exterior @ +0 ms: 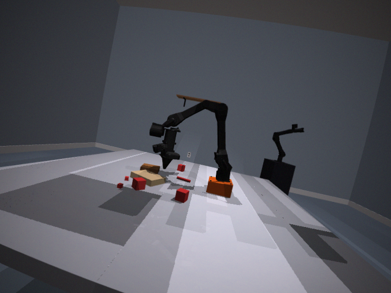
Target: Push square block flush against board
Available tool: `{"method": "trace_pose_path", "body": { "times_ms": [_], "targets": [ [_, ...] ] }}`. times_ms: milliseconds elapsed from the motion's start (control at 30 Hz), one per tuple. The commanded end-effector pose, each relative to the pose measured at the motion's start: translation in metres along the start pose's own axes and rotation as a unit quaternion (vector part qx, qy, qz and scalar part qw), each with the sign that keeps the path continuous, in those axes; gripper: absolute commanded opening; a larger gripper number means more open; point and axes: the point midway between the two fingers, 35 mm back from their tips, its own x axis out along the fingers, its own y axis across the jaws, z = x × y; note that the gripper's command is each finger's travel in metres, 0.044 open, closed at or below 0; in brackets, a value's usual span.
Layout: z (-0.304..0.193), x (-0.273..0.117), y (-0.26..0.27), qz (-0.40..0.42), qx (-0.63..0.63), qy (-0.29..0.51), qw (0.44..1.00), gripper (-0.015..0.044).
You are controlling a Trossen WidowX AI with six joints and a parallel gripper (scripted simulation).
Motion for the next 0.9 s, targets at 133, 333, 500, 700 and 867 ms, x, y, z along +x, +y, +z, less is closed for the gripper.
{"method": "trace_pose_path", "body": {
  "times_ms": [133, 333, 500, 700, 867],
  "targets": [
    [0.002, 0.000, 0.020, -0.002, 0.135, -0.001, 0.991, 0.0000],
    [0.003, 0.000, 0.036, -0.001, 0.236, -0.001, 0.972, 0.0000],
    [0.003, 0.000, 0.049, -0.001, 0.318, -0.001, 0.948, 0.0000],
    [0.002, 0.000, 0.064, 0.000, 0.413, -0.001, 0.911, 0.0000],
    [0.001, 0.000, 0.077, 0.000, 0.489, -0.001, 0.872, 0.0000]
  ]
}}
